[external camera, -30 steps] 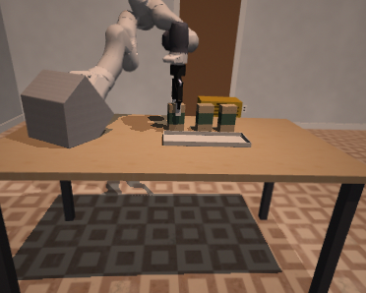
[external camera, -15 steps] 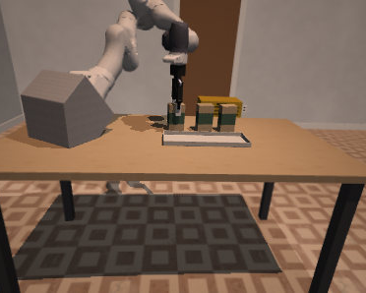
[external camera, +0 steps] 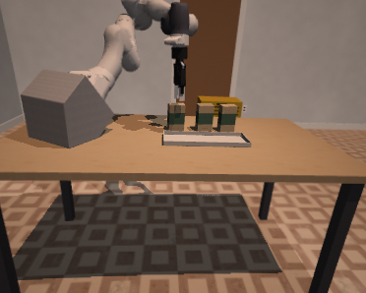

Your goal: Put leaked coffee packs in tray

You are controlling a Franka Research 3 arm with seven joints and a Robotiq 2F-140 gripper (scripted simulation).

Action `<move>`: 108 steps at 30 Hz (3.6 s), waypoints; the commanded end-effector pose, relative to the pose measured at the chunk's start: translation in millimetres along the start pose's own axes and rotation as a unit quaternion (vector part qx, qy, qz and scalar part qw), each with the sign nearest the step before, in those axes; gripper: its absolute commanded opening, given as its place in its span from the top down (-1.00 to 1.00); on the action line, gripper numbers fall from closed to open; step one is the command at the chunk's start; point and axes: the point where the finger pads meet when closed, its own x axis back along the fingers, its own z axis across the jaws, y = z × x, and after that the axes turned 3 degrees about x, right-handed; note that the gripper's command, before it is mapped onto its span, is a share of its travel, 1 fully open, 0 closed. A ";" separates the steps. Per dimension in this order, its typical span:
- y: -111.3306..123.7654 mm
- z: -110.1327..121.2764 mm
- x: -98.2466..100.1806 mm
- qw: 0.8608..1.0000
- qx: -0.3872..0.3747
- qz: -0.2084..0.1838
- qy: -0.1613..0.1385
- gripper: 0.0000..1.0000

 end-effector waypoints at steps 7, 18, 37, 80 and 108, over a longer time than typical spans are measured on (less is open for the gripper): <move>-8.6 16.0 8.3 1.000 -0.011 0.016 0.023 -0.10; 51.6 -1.4 13.5 0.999 -0.023 0.017 0.019 -0.10; 140.5 -12.6 -5.9 0.999 -0.034 0.017 0.023 -0.10; 140.2 -12.4 -18.1 0.999 -0.034 0.017 0.023 -0.10; 140.0 -12.5 -25.7 0.999 -0.034 0.017 0.023 -0.10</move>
